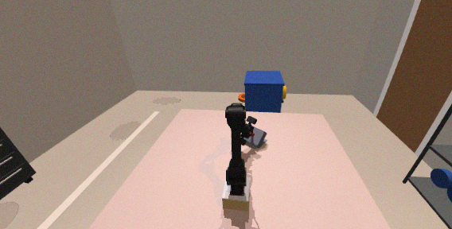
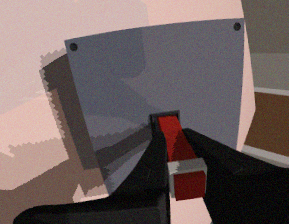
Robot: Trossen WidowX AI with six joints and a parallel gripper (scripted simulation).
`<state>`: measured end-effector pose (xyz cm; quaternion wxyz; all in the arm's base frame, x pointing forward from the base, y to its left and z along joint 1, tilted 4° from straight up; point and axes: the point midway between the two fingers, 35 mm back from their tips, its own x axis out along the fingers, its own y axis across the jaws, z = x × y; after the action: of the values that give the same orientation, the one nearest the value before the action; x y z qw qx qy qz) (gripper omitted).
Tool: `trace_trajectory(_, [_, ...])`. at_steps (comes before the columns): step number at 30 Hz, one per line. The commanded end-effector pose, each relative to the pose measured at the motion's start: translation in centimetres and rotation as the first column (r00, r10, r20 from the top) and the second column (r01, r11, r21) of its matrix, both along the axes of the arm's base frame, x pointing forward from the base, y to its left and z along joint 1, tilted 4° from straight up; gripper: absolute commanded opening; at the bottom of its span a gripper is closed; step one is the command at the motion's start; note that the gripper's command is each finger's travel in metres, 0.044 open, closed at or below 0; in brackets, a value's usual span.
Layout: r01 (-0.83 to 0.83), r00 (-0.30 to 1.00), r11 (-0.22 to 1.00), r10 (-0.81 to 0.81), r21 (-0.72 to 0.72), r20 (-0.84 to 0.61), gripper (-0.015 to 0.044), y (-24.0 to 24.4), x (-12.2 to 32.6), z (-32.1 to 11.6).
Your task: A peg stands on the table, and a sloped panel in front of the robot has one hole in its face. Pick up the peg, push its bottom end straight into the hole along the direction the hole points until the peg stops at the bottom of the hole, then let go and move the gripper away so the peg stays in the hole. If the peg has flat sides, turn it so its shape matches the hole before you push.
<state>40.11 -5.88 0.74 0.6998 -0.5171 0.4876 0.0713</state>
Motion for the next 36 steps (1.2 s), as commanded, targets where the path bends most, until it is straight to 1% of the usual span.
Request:
trace_trajectory(1, [-0.002,1.0,1.0,0.002,0.0,0.001,0.0,-0.13,0.21,-0.26])
trace_trajectory(15, [0.001,1.0,1.0,-0.001,0.0,0.002,0.0,-0.11,0.11,-0.21])
trace_trajectory(31, [0.001,1.0,1.0,-0.001,0.0,0.001,0.042,0.0,0.03,-0.03])
trace_trajectory(32, [0.001,1.0,1.0,-0.001,0.0,0.001,0.044,0.05,-0.02,0.07])
trace_trajectory(36, [0.001,1.0,1.0,-0.001,0.001,0.0,0.044,0.32,-0.24,0.51])
